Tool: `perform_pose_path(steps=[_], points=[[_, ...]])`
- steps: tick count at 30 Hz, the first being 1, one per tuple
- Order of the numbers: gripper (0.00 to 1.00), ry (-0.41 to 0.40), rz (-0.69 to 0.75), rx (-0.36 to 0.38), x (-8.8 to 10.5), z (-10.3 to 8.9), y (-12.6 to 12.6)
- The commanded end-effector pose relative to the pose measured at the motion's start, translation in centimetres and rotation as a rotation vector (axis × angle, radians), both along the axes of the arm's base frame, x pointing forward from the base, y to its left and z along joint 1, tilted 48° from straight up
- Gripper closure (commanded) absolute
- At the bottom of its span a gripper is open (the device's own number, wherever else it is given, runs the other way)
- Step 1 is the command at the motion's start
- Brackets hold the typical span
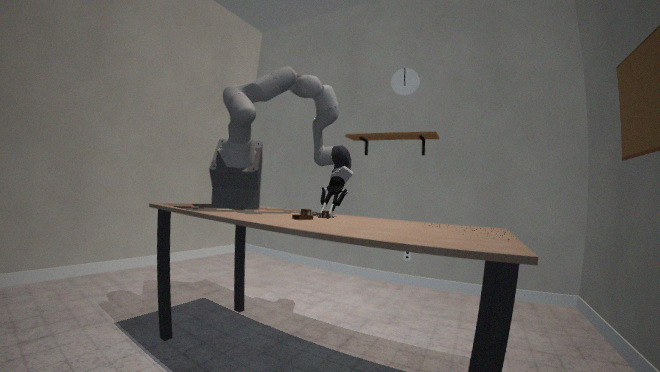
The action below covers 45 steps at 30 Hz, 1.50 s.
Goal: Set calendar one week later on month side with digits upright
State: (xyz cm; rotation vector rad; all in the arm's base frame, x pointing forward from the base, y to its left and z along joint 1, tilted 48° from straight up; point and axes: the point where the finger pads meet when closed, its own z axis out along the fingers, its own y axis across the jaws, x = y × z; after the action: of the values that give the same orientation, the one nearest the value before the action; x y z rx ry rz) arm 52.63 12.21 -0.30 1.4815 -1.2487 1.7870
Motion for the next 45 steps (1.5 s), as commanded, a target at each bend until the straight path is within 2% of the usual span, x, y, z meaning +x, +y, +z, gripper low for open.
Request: perform_pose_path(steps=[1, 30, 45], points=[[0.83, -0.006, 0.001, 0.003, 0.2, 0.0, -0.1], [0.83, -0.006, 0.001, 0.003, 0.1, 0.1, 0.0], [0.83, -0.006, 0.001, 0.003, -2.4, 3.2, 2.2]])
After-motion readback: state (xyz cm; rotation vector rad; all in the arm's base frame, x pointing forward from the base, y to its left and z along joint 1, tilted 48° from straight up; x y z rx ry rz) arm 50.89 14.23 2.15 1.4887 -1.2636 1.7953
